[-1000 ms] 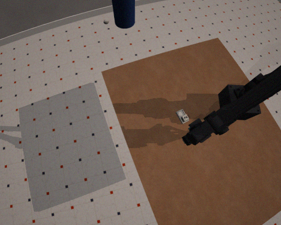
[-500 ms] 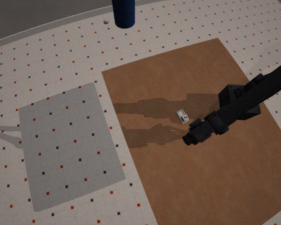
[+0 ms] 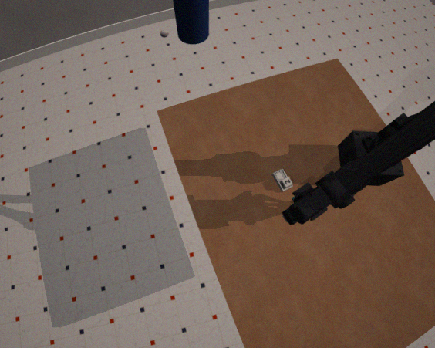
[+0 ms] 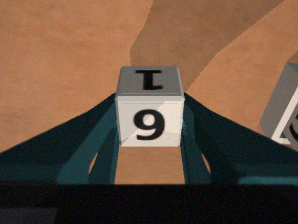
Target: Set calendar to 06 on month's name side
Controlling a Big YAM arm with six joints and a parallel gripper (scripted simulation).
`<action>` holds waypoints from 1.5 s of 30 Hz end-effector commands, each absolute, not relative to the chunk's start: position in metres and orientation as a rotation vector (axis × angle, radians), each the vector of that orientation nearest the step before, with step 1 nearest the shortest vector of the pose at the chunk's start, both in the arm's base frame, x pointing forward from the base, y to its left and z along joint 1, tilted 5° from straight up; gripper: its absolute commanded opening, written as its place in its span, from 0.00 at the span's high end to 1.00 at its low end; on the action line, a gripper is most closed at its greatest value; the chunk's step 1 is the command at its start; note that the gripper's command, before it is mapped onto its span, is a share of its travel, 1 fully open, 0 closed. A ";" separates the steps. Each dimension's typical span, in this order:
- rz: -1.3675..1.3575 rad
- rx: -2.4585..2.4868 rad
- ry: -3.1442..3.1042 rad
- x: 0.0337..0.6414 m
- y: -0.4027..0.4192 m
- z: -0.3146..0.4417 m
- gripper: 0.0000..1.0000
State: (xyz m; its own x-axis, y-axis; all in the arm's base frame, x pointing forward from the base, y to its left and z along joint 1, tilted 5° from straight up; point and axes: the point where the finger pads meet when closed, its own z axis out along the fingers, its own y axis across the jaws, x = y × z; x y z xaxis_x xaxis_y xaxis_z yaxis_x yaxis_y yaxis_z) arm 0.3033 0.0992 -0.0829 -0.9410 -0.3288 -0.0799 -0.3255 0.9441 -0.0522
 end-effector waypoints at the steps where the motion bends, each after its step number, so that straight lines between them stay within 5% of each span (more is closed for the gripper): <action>1: -0.058 -0.505 3.006 0.307 0.095 -0.086 0.74; 45: -0.056 -0.504 2.997 0.312 0.097 -0.085 0.74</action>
State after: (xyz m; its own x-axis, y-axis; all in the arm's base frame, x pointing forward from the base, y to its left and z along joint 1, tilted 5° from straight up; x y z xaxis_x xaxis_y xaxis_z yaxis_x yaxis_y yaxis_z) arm 0.3033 0.0992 -0.0829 -0.9410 -0.3288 -0.0800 -0.3255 0.9441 -0.0522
